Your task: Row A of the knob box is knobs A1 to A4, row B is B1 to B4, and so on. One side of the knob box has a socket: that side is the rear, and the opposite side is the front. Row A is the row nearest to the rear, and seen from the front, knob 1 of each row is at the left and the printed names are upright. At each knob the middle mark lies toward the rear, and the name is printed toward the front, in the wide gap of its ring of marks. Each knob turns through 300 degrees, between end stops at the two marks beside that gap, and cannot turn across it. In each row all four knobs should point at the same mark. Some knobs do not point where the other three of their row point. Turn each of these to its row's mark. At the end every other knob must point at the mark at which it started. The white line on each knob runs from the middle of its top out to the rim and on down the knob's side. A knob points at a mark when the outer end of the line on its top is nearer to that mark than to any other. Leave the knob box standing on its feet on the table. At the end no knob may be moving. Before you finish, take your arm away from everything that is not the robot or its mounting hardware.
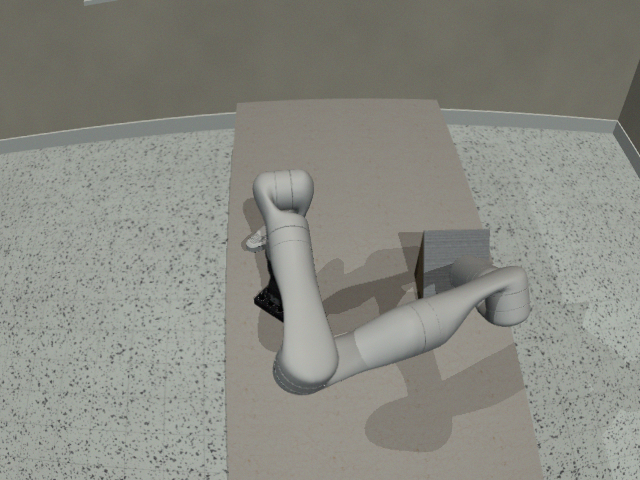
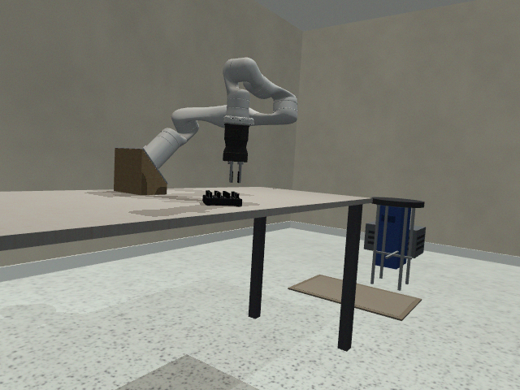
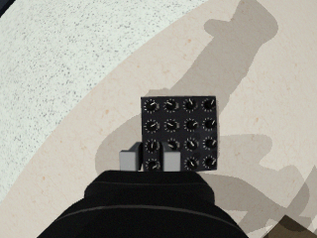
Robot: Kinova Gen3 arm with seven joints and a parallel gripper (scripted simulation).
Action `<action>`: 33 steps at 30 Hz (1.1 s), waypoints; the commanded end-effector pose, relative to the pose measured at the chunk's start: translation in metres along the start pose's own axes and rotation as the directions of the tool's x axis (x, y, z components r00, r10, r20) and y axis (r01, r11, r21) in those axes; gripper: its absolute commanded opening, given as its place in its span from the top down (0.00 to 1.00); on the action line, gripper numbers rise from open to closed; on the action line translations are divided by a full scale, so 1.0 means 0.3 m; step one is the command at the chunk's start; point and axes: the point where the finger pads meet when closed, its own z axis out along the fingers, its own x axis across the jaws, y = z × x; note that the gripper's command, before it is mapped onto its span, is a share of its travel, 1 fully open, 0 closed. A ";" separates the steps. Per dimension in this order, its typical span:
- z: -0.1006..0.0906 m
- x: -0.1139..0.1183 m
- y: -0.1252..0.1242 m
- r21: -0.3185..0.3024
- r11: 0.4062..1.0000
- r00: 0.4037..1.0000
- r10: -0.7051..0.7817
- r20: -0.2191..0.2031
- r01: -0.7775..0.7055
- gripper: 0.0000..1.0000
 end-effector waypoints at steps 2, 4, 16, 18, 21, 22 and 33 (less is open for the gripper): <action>-0.003 0.000 -0.001 0.002 1.000 1.000 0.000 0.001 0.000 0.54; -0.003 0.000 -0.001 0.002 1.000 1.000 -0.001 0.001 0.001 0.54; -0.003 -0.001 -0.002 0.000 1.000 1.000 -0.030 0.000 0.030 0.54; -0.002 -0.002 -0.002 -0.001 0.999 0.999 -0.044 0.000 0.044 0.54; -0.002 -0.002 -0.002 -0.002 0.997 0.997 -0.071 -0.001 0.071 0.54; -0.002 -0.003 -0.002 -0.003 0.997 0.997 -0.081 -0.001 0.081 0.54; 0.000 -0.007 -0.004 -0.011 0.976 0.976 -0.219 -0.001 0.219 0.54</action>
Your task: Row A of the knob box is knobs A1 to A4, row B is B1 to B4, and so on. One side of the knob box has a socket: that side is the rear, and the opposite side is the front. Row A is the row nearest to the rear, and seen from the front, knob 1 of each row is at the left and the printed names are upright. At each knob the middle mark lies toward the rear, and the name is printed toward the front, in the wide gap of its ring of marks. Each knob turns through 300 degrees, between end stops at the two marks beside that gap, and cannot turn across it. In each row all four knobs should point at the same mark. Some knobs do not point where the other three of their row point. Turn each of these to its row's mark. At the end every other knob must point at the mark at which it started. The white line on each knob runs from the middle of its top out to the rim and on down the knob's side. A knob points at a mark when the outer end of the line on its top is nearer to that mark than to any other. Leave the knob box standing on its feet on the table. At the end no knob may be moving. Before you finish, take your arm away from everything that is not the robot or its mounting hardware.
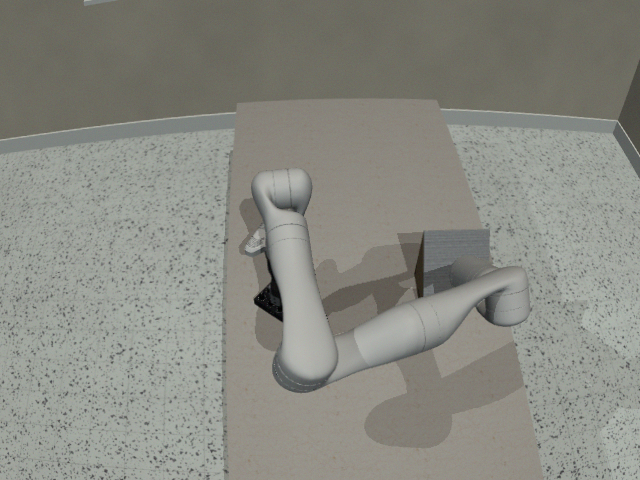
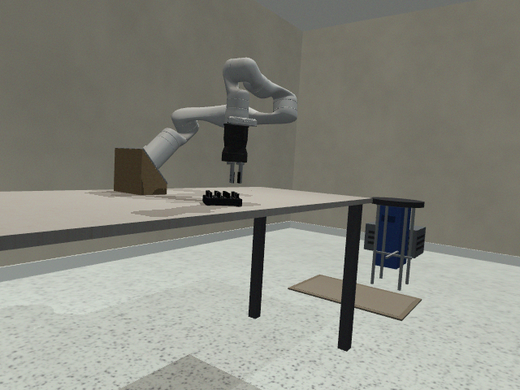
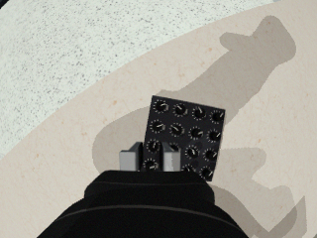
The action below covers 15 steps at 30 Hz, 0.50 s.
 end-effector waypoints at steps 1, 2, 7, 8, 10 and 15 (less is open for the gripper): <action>-0.005 0.000 -0.004 0.001 0.999 0.999 -0.038 0.001 0.038 0.54; -0.005 -0.001 -0.004 0.000 0.998 0.998 -0.060 0.001 0.060 0.54; -0.004 -0.005 -0.005 -0.006 0.984 0.984 -0.180 0.001 0.180 0.54; -0.004 -0.005 -0.005 -0.006 0.984 0.984 -0.180 0.001 0.180 0.54; -0.003 -0.006 -0.005 -0.007 0.978 0.979 -0.206 0.002 0.206 0.54; -0.003 -0.011 -0.004 -0.013 0.937 0.937 -0.348 0.004 0.348 0.54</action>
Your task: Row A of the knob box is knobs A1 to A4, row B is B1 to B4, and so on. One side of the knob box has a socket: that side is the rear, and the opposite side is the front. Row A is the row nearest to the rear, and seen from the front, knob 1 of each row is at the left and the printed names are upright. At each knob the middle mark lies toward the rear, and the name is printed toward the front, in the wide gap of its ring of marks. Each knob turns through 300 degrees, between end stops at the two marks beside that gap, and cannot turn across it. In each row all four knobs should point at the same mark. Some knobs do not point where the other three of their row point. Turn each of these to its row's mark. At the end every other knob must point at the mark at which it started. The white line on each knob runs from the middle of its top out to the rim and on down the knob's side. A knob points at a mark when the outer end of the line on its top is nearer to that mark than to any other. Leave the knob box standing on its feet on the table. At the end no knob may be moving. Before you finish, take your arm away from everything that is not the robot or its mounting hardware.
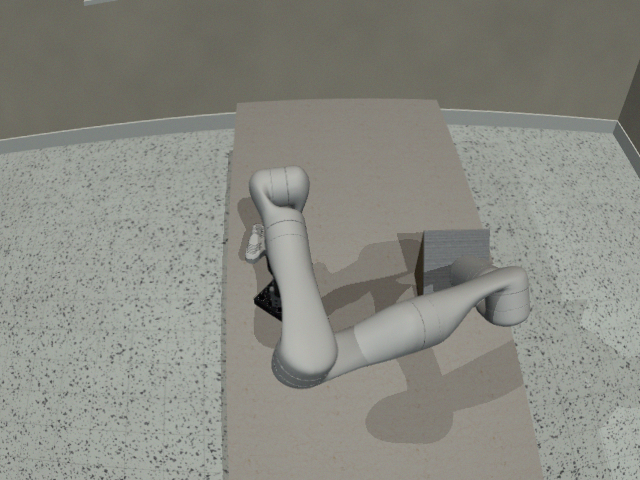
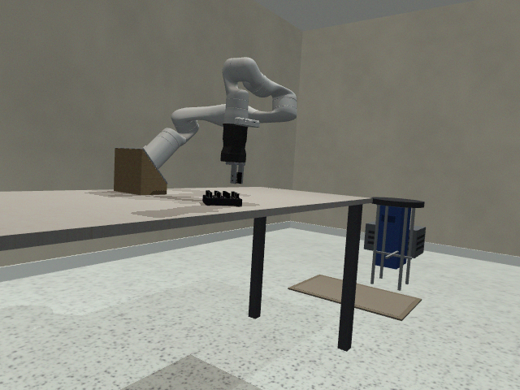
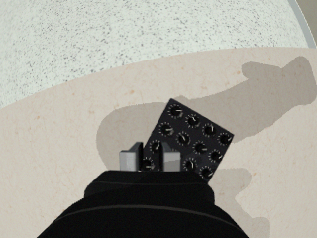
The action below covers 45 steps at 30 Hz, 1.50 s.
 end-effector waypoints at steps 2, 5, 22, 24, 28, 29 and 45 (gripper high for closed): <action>-0.007 -0.001 -0.005 0.002 0.995 0.995 -0.095 0.002 0.095 0.54; -0.007 -0.004 -0.005 -0.002 0.980 0.980 -0.197 0.003 0.197 0.54; -0.015 -0.023 0.001 -0.006 0.707 0.707 -0.707 0.012 0.707 0.54; -0.017 -0.024 0.003 -0.005 0.646 0.646 -0.763 0.013 0.763 0.54; -0.019 -0.025 0.004 -0.004 0.581 0.581 -0.814 0.013 0.814 0.54; -0.020 -0.026 0.005 -0.004 0.547 0.547 -0.837 0.013 0.837 0.54; -0.039 -0.022 0.014 0.002 0.025 0.025 -1.000 0.003 1.000 0.54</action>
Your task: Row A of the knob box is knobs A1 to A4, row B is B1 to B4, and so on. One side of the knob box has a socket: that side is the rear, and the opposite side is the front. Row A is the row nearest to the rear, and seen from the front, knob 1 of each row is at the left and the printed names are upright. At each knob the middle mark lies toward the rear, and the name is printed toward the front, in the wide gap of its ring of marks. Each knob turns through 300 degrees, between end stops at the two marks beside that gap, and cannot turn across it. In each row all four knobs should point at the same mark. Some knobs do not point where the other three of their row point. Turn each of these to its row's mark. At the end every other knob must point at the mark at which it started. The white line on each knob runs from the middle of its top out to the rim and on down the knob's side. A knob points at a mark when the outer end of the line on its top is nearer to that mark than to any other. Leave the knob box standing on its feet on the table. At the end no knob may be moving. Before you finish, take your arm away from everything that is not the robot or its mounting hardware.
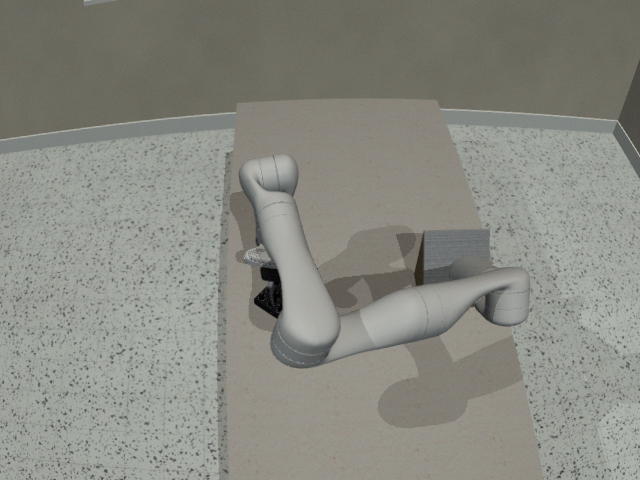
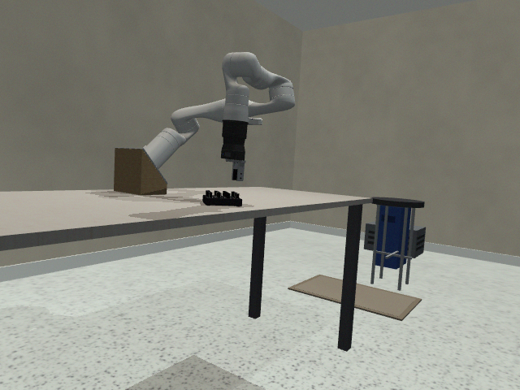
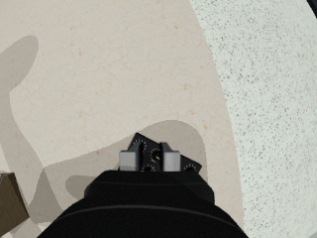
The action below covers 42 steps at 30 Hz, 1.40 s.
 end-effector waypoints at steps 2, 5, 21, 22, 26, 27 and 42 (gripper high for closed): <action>-0.013 0.004 0.004 0.001 0.997 0.997 -0.076 -0.010 0.076 0.54; -0.018 0.003 0.008 -0.001 0.984 0.984 -0.176 -0.014 0.176 0.54; -0.037 0.007 0.027 -0.017 0.853 0.853 -0.521 -0.026 0.521 0.54; -0.039 0.008 0.028 -0.018 0.843 0.843 -0.538 -0.027 0.537 0.54; -0.042 0.010 0.032 -0.022 0.805 0.805 -0.593 -0.028 0.592 0.54; -0.043 0.010 0.033 -0.023 0.797 0.796 -0.604 -0.029 0.604 0.54; -0.050 0.014 0.041 -0.031 0.731 0.730 -0.682 -0.030 0.682 0.54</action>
